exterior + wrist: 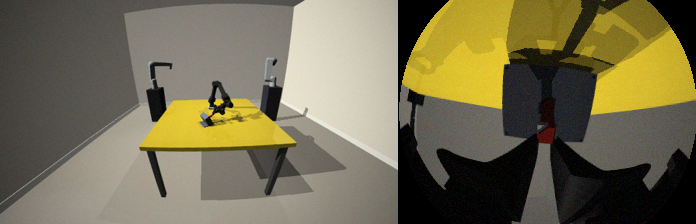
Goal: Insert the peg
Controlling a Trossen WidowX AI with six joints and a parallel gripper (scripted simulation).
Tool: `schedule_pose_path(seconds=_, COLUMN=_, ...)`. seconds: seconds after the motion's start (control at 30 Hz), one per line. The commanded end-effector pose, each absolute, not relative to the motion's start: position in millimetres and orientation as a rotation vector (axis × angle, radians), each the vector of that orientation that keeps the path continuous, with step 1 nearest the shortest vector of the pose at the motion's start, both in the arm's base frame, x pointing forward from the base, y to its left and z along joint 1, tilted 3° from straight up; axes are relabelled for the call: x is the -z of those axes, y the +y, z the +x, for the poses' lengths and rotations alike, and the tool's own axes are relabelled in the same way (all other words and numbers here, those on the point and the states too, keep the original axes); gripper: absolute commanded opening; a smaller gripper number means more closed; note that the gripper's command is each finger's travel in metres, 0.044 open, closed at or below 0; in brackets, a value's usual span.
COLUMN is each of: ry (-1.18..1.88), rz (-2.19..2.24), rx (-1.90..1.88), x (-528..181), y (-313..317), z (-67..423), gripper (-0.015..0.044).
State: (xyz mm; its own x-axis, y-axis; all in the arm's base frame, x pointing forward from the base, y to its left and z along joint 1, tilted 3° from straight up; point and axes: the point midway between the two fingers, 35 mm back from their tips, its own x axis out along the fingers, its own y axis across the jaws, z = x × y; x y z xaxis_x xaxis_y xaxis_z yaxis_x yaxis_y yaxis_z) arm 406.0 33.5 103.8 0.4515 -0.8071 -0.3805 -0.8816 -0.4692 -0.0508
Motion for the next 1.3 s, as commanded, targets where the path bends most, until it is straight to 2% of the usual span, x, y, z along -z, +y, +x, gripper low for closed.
schedule_pose_path(seconds=0.0, ry=1.461, rz=-2.460, rx=-0.453, x=-103.3, y=30.6, z=406.7, gripper=0.0000)
schedule_pose_path(seconds=1.27, ry=1.465, rz=-2.460, rx=-0.446, x=-97.2, y=17.7, z=414.1, gripper=0.0000)
